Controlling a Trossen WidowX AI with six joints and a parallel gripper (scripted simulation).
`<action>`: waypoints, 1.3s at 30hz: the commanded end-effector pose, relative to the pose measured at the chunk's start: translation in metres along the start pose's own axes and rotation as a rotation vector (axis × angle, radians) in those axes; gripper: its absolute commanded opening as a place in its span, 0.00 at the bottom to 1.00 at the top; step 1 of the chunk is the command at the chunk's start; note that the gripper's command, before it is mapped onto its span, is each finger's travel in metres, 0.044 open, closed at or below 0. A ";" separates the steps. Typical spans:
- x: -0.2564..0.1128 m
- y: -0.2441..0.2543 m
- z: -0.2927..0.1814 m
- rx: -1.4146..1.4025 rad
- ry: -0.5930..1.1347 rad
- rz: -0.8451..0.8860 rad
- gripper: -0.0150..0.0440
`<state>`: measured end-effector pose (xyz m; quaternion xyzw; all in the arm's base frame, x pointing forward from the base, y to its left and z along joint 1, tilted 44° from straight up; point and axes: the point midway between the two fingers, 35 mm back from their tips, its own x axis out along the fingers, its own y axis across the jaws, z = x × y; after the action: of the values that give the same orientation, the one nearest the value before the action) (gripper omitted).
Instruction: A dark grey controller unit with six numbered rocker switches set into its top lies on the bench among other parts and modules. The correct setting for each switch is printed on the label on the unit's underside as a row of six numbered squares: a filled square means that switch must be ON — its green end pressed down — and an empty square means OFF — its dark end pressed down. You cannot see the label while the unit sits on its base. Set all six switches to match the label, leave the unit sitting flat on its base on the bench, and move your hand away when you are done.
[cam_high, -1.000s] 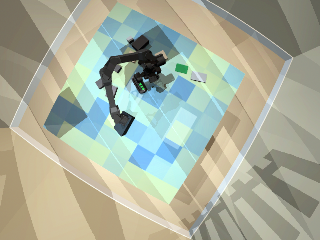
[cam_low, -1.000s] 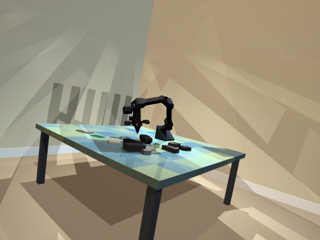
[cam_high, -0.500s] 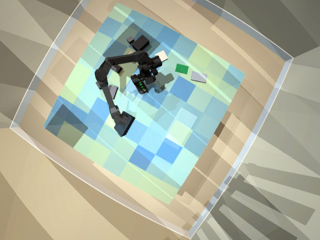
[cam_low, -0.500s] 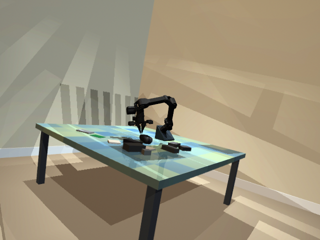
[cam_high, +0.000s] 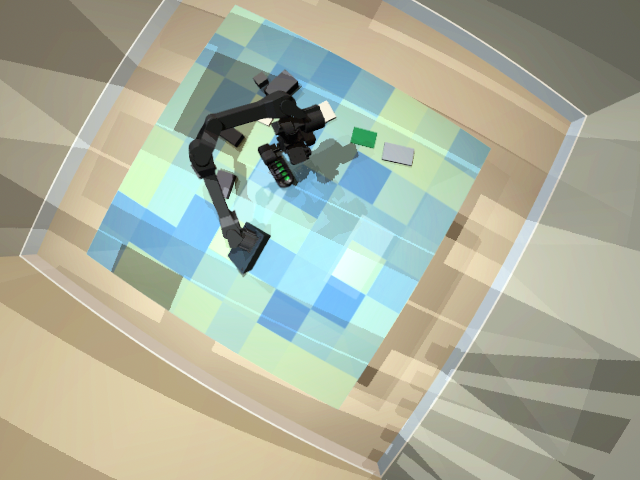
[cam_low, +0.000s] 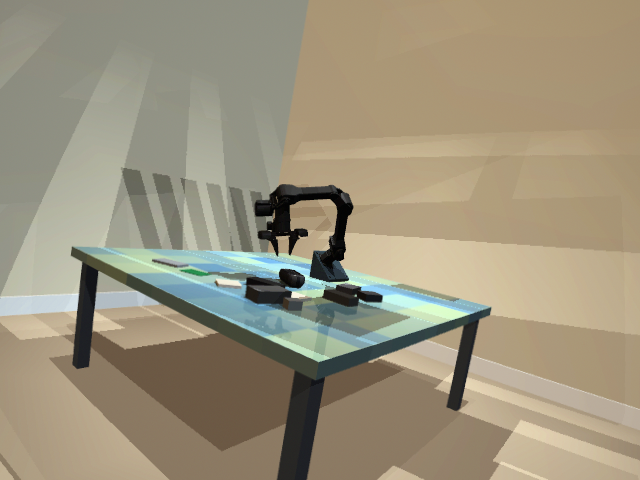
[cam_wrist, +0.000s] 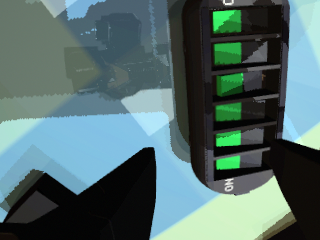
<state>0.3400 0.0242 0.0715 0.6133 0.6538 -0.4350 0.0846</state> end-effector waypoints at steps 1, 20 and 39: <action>0.000 0.000 0.000 -0.004 -0.004 -0.003 0.30; 0.000 0.000 0.000 0.000 0.000 0.000 0.57; -0.075 -0.021 0.001 0.028 0.012 0.208 0.69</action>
<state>0.3402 -0.0074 0.1033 0.6529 0.6138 -0.4325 0.0997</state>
